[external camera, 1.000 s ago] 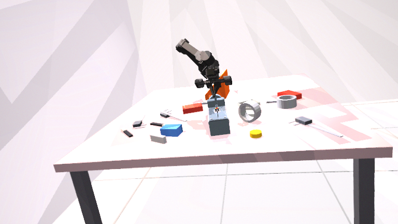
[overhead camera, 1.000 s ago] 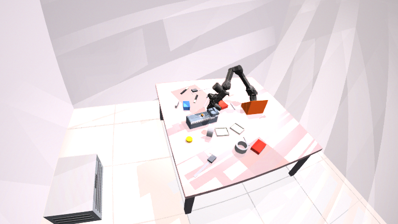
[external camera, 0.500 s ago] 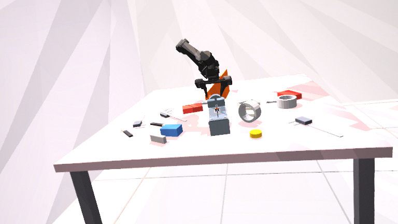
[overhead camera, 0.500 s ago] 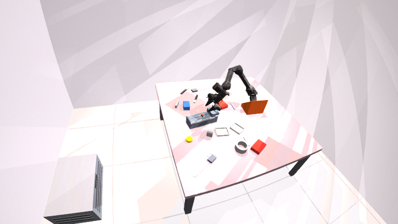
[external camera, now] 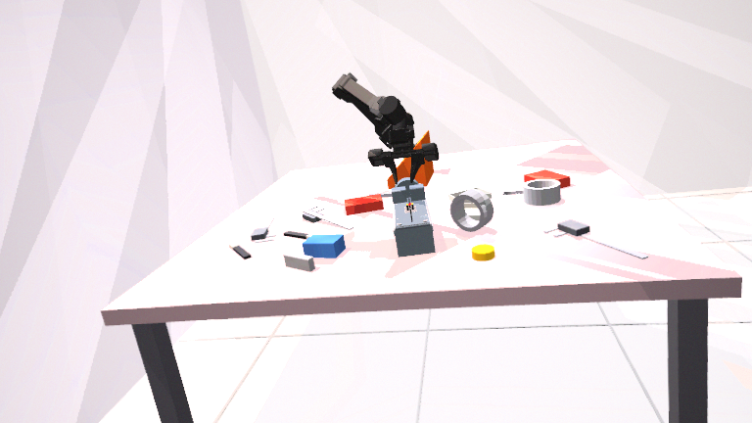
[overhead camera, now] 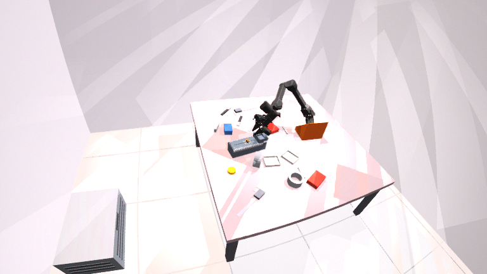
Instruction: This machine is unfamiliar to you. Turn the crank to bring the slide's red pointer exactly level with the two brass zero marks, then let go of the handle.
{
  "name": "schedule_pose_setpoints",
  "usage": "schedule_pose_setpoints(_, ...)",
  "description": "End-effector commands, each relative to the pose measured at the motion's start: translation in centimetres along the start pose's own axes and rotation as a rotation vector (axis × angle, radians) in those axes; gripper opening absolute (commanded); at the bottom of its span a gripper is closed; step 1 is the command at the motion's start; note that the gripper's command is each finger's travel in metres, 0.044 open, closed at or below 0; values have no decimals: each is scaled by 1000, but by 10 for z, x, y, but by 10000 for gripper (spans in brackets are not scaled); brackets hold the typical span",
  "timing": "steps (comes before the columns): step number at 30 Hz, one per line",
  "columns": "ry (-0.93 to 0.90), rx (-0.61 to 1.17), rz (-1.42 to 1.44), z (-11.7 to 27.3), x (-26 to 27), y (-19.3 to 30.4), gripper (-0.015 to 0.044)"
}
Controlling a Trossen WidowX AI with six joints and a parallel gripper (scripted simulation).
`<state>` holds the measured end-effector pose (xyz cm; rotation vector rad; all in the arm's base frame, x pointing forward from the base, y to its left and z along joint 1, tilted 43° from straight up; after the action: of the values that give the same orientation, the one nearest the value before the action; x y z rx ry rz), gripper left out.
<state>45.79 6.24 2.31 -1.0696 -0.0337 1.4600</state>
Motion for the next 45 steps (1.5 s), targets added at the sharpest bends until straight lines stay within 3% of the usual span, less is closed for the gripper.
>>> schedule_pose_setpoints(1, 0, 0, 0, 0, 0, 0, 99)
schedule_pose_setpoints(5, 0, 0, 0, 0, 0, 0, 0)
schedule_pose_setpoints(22, -1, 0, 0, 0, 0, 0, 0)
schedule_pose_setpoints(39, -1, 0, 0, 0, 0, 0, 440)
schedule_pose_setpoints(40, -1, 0, 0, 0, 0, 0, 440)
schedule_pose_setpoints(45, -1, 0, 0, 0, 0, 0, 309)
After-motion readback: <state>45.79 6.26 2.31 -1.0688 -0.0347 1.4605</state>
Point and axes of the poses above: the point midway between the two fingers, 35 mm back from their tips, its own z axis back along the fingers, its own x axis across the jaws, y = z × x, the point moved 5 cm from there along z, back along the fingers, and after that the axes turned 12 degrees about -z, right-handed, at the moved point
